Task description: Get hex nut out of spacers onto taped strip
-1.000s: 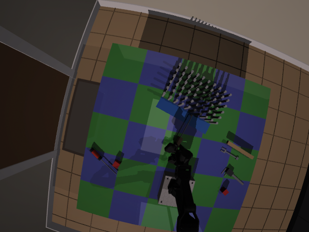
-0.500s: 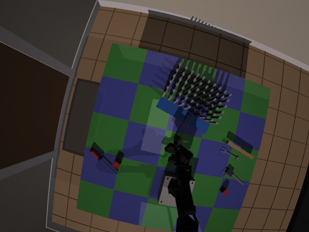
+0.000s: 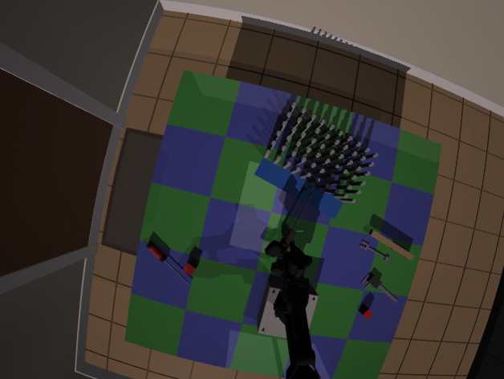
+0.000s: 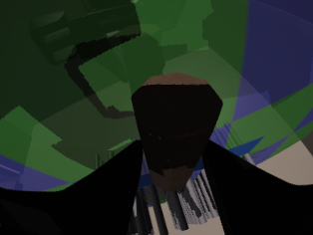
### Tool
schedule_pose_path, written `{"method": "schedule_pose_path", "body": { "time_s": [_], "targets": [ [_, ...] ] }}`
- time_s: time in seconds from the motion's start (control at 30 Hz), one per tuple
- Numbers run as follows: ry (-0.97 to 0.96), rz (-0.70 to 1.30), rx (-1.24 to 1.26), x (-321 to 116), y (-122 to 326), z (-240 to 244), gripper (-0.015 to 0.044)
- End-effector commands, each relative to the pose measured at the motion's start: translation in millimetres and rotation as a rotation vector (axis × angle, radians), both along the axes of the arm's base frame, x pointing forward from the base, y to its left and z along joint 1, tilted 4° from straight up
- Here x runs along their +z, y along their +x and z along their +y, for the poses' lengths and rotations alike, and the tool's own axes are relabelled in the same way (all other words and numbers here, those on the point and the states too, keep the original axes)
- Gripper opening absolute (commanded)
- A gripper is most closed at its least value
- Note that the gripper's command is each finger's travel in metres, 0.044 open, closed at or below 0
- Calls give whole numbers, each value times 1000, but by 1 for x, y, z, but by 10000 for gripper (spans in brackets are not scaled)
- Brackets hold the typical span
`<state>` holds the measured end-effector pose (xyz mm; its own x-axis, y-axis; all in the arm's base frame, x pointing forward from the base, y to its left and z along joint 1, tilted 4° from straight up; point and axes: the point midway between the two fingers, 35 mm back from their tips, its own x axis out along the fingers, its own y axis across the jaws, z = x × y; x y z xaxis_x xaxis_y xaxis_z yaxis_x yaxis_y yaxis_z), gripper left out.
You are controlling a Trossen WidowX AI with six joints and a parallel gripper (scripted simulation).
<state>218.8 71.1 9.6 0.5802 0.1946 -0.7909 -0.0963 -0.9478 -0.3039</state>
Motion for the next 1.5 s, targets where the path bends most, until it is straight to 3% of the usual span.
{"method": "schedule_pose_path", "body": {
  "time_s": [0.0, 0.23, 1.03, 1.1, 1.47],
  "targets": [
    [3, -7, -7, 2, -8, 0, 0],
    [3, -8, -8, 16, -5, 2, 0],
    [3, -9, -6, 131, -15, -2, 0],
    [0, 5, -3, 118, -13, 0, 0],
    [21, 73, -48, 140, 0, 31, 0]
  ]
}}
